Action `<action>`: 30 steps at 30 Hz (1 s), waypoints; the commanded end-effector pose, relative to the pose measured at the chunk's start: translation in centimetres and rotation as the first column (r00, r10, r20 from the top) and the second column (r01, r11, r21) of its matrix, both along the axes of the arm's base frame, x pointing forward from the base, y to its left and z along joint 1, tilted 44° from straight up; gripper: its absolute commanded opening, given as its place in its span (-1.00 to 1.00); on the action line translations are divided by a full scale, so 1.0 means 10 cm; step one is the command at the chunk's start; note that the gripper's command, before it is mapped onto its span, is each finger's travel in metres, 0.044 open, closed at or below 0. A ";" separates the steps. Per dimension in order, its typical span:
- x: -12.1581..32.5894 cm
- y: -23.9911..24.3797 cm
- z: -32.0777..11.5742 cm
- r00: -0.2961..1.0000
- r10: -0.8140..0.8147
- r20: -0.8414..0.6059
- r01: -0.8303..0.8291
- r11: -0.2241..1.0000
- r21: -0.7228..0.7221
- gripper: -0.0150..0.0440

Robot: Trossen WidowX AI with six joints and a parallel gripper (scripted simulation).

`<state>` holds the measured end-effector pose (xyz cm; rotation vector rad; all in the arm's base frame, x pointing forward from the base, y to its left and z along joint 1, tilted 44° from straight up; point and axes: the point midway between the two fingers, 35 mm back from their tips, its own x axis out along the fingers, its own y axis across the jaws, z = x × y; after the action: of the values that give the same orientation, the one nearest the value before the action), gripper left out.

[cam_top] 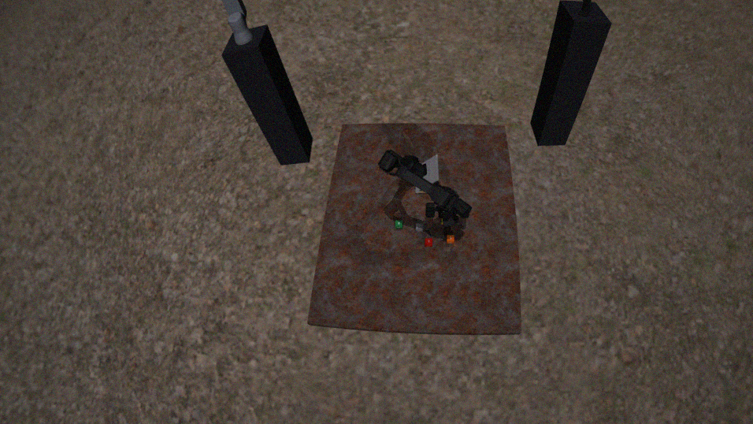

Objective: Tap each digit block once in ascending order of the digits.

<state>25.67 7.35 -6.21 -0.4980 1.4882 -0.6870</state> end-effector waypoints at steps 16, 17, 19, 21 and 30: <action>0.04 0.73 0.77 1.000 0.003 0.000 -0.003 1.000 0.002 -0.42; 0.04 0.73 0.77 1.000 0.003 0.000 -0.003 1.000 0.002 -0.42; 0.04 0.73 0.77 1.000 0.003 0.000 -0.003 1.000 0.002 -0.42; 0.11 0.74 0.77 1.000 0.003 0.000 -0.003 1.000 0.004 -0.42; 0.91 0.74 0.73 1.000 0.003 0.005 -0.003 1.000 0.003 -0.42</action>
<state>32.05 15.08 1.19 -0.4921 1.4879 -0.6811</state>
